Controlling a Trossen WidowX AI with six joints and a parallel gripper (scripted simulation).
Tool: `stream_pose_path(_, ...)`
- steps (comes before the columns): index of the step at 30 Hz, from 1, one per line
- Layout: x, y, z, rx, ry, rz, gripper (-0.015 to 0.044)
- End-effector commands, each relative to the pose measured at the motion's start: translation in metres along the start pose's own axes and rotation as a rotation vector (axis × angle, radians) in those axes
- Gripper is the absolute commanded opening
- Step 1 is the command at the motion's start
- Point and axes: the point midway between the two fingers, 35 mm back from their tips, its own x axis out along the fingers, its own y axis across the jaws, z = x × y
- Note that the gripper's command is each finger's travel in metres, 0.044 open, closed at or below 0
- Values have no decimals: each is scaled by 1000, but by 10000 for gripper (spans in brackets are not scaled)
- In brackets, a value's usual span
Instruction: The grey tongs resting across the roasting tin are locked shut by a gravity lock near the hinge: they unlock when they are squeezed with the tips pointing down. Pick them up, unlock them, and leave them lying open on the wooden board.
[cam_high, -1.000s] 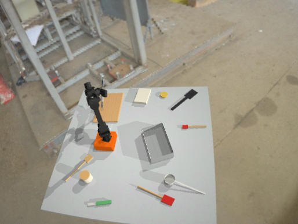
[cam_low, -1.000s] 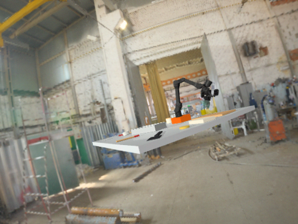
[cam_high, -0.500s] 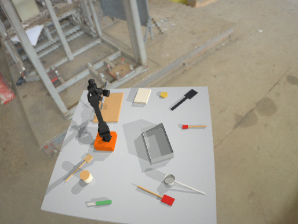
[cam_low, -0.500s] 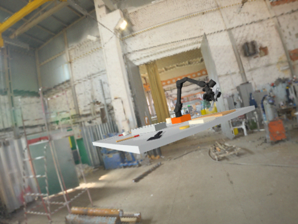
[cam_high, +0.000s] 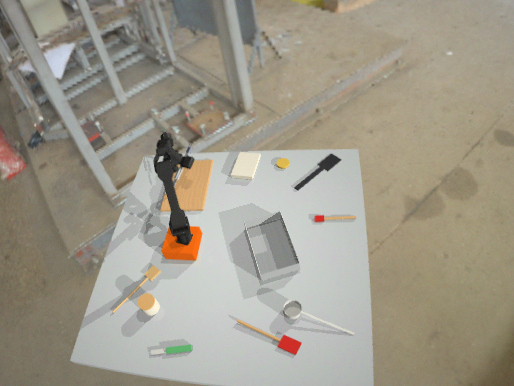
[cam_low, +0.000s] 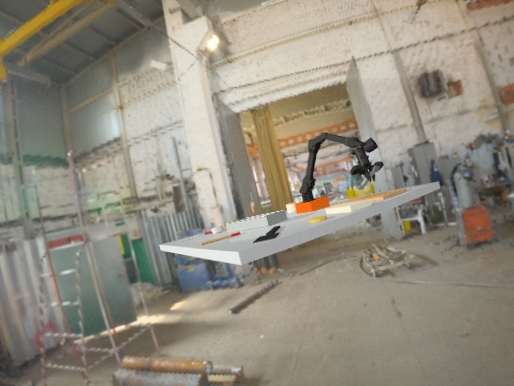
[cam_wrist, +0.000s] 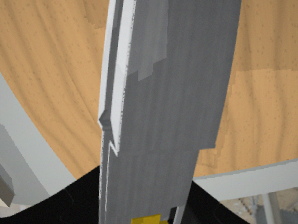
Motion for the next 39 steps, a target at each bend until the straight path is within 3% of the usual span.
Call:
stream_pose_path(1, 0, 1, -1, 24, -72, -15, -150)
stream_pose_path(16, 8, 13, 15, 112, -392, -25, -150)
stream_pose_path(39, 27, 12, 22, 114, -396, -25, -150)
